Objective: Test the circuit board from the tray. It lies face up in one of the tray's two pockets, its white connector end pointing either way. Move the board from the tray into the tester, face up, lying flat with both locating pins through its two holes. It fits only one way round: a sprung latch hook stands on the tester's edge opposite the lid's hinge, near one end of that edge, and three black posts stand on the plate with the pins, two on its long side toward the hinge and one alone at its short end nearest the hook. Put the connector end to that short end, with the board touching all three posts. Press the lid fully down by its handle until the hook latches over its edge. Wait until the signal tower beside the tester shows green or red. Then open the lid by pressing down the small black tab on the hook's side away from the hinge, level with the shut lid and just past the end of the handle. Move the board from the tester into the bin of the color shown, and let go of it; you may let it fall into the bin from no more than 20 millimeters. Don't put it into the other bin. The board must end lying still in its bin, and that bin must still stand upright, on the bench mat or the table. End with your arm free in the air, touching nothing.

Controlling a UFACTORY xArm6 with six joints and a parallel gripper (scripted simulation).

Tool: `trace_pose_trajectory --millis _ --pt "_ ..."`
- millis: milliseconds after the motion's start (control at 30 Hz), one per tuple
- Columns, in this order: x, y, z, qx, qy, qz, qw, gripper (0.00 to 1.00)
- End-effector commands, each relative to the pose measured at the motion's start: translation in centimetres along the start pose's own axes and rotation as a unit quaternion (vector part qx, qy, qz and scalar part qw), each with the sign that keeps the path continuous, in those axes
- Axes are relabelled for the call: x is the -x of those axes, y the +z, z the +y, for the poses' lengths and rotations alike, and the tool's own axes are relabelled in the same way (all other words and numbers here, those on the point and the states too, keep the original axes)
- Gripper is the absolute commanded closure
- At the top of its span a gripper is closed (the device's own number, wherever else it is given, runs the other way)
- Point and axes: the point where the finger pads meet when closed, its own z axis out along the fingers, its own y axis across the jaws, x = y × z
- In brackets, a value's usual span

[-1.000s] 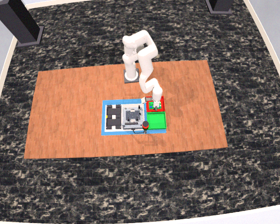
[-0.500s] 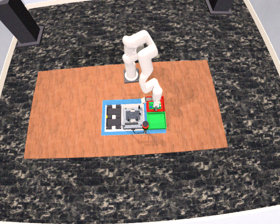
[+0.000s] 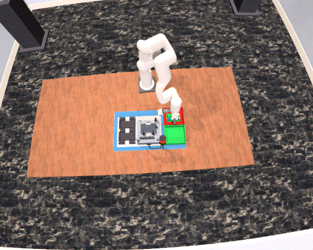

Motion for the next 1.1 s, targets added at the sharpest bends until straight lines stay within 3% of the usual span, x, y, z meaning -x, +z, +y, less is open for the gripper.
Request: trace_pose_trajectory --millis 0,433,667,833,1067 --pt "0.1 -0.1 -0.1 -0.002 0.000 -0.001 1.000 0.00" --pt "0.1 -0.2 -0.1 -0.002 0.000 -0.001 1.000 0.00" --pt "0.1 -1.2 -0.1 -0.002 0.000 -0.001 1.000 0.00" --pt "0.1 -3.7 -0.1 -0.002 0.000 -0.001 1.000 0.00" --pt "0.1 -8.5 -0.1 -0.002 0.000 -0.001 1.000 0.00"
